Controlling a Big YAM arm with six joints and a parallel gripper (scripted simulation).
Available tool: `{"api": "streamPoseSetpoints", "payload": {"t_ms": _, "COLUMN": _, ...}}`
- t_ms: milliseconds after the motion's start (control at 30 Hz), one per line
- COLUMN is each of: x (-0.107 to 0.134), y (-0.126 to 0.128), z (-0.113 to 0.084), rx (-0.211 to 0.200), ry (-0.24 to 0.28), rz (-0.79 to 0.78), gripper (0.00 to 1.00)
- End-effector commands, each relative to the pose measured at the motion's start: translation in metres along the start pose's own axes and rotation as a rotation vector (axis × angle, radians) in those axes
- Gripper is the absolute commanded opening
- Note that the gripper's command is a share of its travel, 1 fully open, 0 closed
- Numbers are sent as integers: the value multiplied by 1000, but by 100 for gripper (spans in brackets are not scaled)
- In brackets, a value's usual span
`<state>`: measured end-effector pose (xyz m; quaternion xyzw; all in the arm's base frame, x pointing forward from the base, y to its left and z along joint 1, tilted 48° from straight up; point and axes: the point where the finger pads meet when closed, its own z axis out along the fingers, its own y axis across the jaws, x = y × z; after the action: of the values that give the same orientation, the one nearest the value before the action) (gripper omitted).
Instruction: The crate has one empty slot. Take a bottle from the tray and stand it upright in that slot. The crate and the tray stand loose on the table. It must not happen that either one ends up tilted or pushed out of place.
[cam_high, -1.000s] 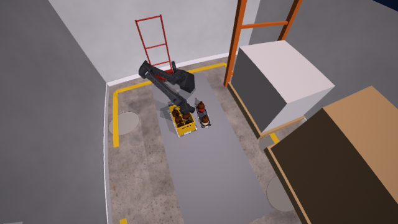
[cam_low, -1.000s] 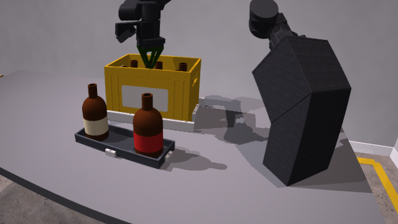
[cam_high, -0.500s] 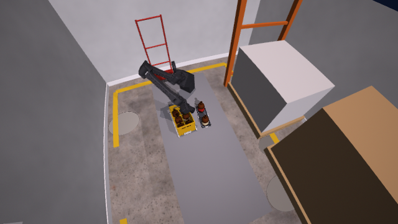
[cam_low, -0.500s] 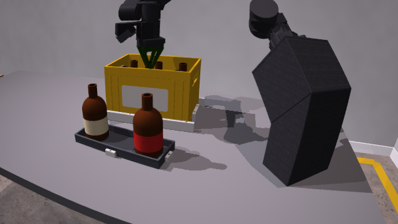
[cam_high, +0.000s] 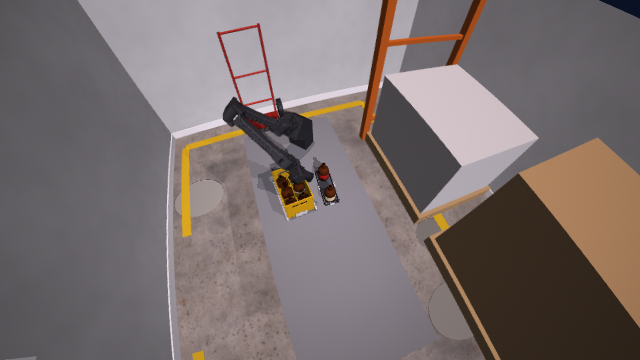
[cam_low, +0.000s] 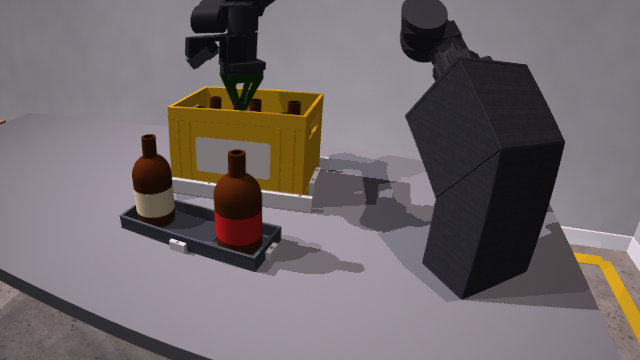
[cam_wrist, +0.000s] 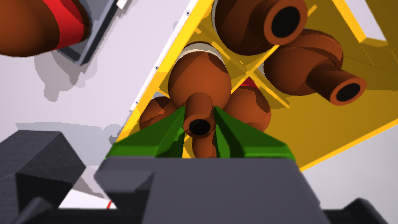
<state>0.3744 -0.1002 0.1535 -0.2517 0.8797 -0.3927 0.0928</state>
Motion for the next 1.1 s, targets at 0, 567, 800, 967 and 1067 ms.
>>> {"api": "streamPoseSetpoints", "payload": {"t_ms": 0, "x": -6, "y": -4, "z": -1, "rx": 8, "ry": -15, "rz": 3, "gripper": 0}}
{"api": "streamPoseSetpoints", "payload": {"t_ms": 567, "x": -2, "y": -1, "z": 5, "rx": 2, "ry": -5, "rz": -3, "gripper": 0}}
{"api": "streamPoseSetpoints", "payload": {"t_ms": 800, "x": -2, "y": -1, "z": 7, "rx": 2, "ry": -5, "rz": -5, "gripper": 0}}
{"api": "streamPoseSetpoints", "payload": {"t_ms": 967, "x": -5, "y": -8, "z": 4, "rx": 12, "ry": -16, "rz": 9, "gripper": 0}}
{"api": "streamPoseSetpoints", "payload": {"t_ms": 1067, "x": -3, "y": -2, "z": 10, "rx": 3, "ry": -5, "rz": -2, "gripper": 0}}
